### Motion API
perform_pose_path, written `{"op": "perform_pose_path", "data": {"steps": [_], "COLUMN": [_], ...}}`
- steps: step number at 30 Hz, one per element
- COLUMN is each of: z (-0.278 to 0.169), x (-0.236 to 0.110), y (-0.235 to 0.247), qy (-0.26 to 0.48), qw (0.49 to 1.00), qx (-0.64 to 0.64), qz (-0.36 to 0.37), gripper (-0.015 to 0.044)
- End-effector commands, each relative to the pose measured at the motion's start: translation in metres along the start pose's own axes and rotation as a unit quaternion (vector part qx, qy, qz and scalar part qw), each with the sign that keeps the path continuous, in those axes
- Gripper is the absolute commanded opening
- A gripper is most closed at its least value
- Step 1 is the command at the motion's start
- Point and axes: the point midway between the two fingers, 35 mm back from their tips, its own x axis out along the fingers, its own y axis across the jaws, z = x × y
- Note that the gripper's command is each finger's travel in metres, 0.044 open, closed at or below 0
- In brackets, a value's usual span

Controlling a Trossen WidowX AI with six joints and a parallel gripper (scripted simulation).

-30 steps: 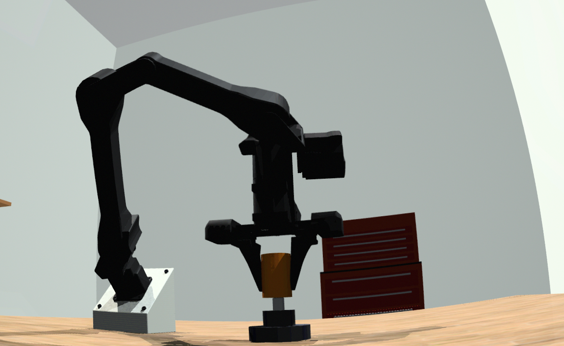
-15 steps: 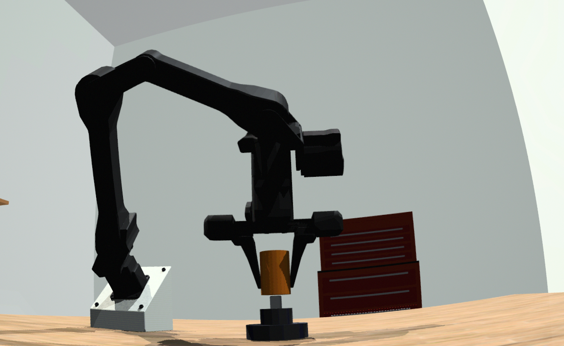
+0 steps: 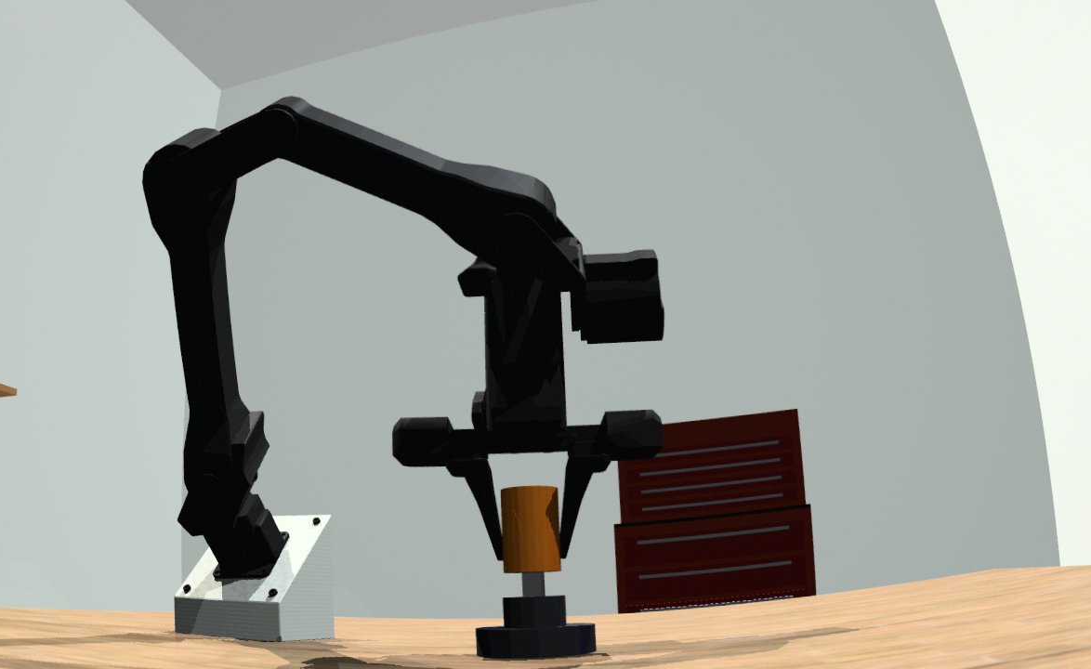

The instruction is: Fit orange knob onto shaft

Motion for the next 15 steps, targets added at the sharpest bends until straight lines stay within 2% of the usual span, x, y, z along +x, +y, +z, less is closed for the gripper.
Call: {"op": "perform_pose_path", "data": {"steps": [1,11,15], "z": [-0.0008,0.0010,0.0012], "x": [0.0003,-0.0046,-0.0047], "y": [-0.0003,-0.0011,-0.0014], "qy": [0.002,0.002,0.002], "qw": [1.000,1.000,0.999], "qx": [-0.002,-0.002,-0.045], "qz": [-0.002,-0.002,-0.002], "gripper": [0.0000,0.0000,0.0000]}}
